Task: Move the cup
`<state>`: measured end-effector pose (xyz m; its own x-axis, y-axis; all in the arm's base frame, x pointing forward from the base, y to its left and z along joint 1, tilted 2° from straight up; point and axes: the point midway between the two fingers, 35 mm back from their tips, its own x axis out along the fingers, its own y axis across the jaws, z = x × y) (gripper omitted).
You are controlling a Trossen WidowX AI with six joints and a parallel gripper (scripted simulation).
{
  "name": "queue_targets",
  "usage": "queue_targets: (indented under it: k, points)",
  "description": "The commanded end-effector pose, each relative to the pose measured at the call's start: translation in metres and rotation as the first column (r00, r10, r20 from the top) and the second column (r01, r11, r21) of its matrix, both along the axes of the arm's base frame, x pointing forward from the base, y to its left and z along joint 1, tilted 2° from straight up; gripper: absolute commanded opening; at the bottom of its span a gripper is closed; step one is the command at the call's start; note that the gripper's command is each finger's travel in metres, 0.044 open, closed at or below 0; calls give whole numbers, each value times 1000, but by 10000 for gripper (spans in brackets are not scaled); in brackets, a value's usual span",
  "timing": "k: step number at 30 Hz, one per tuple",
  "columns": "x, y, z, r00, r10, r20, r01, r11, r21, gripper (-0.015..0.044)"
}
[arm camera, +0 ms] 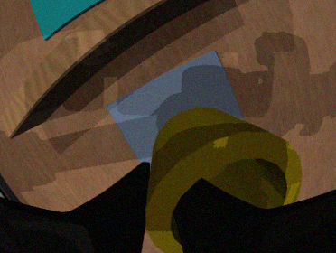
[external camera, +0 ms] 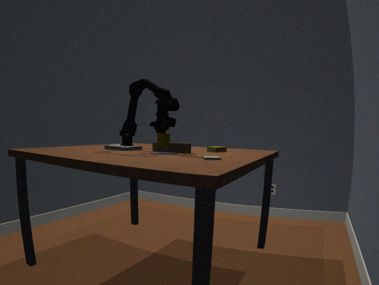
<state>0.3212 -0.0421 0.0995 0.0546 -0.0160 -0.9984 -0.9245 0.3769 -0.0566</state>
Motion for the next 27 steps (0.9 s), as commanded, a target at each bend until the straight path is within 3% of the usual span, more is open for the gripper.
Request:
queue_targets:
  k: [1,13,27]
  points:
    - [0,0,15,1000,2,4,-2,1000,2,0]
    - [-2,0,45,1000,3,3,-3,1000,4,0]
    - [-1,-1,41,1000,-2,3,2,1000,-1,0]
